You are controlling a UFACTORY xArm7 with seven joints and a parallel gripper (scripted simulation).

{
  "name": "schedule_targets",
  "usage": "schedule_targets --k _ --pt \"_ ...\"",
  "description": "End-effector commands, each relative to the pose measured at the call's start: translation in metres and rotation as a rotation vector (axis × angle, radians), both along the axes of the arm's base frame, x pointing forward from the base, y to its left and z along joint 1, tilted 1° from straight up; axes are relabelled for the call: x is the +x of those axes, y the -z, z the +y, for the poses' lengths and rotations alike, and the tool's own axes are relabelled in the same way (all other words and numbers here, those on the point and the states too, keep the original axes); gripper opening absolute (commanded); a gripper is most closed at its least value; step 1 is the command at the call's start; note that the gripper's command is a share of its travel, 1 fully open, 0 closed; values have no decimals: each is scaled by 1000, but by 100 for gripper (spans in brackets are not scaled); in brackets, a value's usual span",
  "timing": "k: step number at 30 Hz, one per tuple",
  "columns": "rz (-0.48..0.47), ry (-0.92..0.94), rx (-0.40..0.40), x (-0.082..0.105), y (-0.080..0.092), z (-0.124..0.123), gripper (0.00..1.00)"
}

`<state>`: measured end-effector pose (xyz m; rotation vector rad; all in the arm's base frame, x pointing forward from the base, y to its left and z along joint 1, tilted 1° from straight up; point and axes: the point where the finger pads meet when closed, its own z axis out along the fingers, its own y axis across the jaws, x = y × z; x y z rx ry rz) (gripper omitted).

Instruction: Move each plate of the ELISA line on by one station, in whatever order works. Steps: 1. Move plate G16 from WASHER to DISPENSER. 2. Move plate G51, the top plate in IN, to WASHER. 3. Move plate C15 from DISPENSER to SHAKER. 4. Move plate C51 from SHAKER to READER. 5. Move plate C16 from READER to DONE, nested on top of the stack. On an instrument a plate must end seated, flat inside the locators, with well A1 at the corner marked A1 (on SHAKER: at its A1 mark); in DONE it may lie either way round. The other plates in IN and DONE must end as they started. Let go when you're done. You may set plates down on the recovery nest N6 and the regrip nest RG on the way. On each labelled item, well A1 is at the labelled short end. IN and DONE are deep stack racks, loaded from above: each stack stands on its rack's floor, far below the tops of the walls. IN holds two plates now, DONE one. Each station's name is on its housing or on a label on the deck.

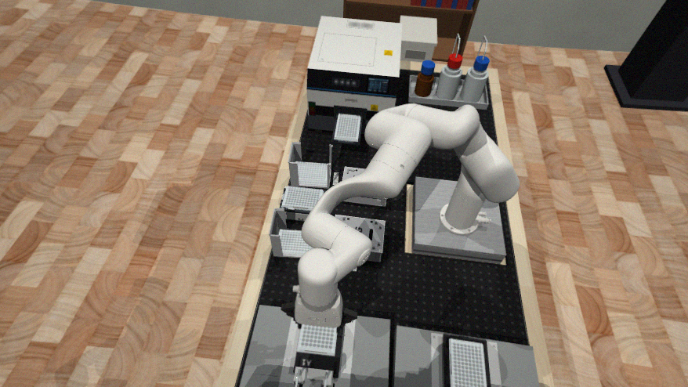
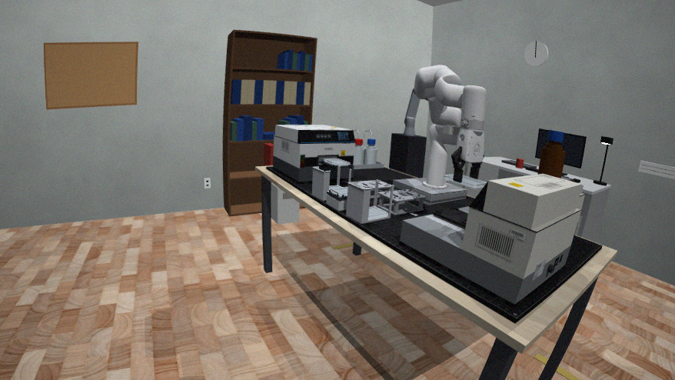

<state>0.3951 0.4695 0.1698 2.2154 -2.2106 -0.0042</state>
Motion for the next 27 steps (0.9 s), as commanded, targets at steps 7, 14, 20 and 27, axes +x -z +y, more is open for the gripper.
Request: schedule_targets --k 7,14,20,27 --pt "-4 1 5 1 2 1 0" --pt "-4 1 5 1 9 1 0" --pt "-4 1 5 1 17 1 0" --pt "-4 1 5 1 25 1 0"
